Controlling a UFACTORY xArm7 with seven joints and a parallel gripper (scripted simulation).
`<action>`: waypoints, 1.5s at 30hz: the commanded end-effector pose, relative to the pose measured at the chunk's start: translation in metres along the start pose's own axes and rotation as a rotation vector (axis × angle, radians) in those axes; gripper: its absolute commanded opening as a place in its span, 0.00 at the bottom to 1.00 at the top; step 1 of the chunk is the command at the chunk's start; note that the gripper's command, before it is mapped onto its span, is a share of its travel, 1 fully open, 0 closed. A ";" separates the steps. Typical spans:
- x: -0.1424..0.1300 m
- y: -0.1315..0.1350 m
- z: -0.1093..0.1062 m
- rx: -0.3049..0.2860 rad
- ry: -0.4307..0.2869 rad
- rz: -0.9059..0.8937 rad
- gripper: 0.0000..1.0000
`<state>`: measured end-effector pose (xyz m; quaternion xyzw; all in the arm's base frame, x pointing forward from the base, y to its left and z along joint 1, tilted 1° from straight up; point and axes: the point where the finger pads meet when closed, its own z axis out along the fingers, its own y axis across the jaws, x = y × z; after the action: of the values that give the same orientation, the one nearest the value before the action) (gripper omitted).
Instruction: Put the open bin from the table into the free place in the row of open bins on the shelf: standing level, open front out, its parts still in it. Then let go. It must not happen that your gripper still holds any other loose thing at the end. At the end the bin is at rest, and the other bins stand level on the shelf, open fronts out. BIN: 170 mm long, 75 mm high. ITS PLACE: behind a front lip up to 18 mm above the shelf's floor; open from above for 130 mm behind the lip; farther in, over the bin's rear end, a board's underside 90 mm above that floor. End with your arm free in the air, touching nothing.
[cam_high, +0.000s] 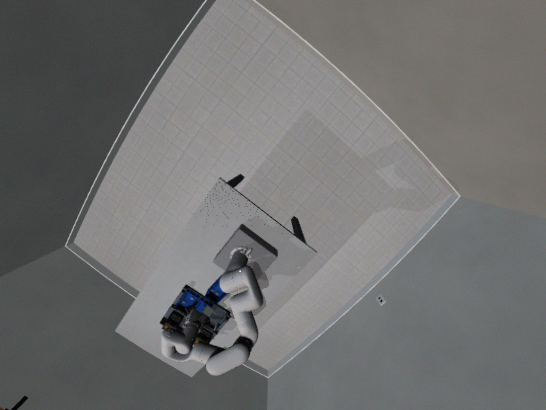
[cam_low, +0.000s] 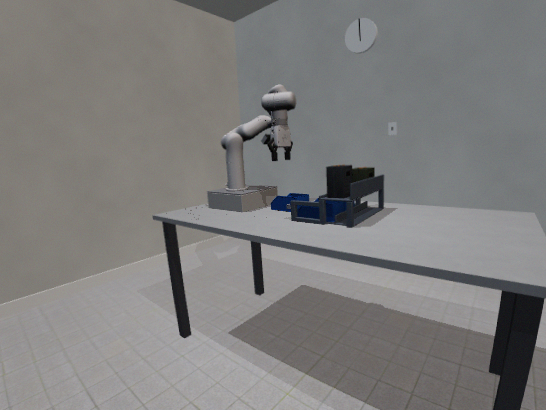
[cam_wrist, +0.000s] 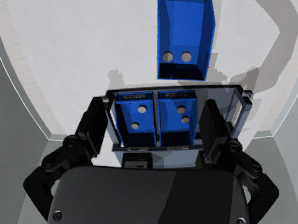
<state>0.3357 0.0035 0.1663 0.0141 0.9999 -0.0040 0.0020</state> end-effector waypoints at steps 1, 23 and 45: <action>0.004 -0.004 -0.002 0.003 -0.011 -0.007 1.00; -0.004 0.001 -0.002 0.003 -0.011 -0.007 1.00; -0.009 0.005 -0.002 0.003 -0.011 -0.007 1.00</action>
<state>0.3440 0.0076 0.1676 0.0109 0.9999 -0.0057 0.0061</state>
